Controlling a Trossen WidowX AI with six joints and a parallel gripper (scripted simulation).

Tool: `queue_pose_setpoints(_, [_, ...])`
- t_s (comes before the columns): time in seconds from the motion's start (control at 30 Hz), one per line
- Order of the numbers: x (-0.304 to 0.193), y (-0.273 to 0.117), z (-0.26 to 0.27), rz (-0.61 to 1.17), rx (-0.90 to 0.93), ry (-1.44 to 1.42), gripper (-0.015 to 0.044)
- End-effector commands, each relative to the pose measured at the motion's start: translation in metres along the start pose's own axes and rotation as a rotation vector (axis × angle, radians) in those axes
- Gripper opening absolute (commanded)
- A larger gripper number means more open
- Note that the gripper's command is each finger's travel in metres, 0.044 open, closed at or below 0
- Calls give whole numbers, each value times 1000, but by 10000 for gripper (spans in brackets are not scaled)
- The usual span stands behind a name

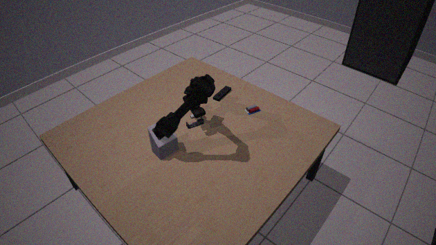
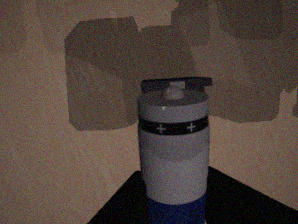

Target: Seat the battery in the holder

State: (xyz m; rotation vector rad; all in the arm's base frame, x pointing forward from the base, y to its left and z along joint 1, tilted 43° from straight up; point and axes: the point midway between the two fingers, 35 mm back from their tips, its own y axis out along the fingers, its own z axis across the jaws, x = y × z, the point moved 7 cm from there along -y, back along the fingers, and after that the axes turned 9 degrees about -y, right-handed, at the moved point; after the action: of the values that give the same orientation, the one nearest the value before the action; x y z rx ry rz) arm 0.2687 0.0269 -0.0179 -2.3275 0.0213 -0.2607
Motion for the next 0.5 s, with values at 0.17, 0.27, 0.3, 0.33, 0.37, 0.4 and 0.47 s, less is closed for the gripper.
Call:
queue_pose_setpoints(0.17, [-10, 14, -3, -92, -13, -12, 77])
queue_pose_setpoints(0.27, [-12, 18, -5, -121, -12, -13, 77])
queue_pose_setpoints(0.3, [-13, 18, -6, -126, -13, -13, 77])
queue_pose_setpoints(0.33, [-13, 18, -6, -128, -13, -13, 77])
queue_pose_setpoints(0.37, [-13, 19, -6, -129, -13, -13, 77])
queue_pose_setpoints(0.4, [-13, 19, -6, -131, -13, -14, 77])
queue_pose_setpoints(0.47, [-14, 20, -5, -141, -13, -15, 77])
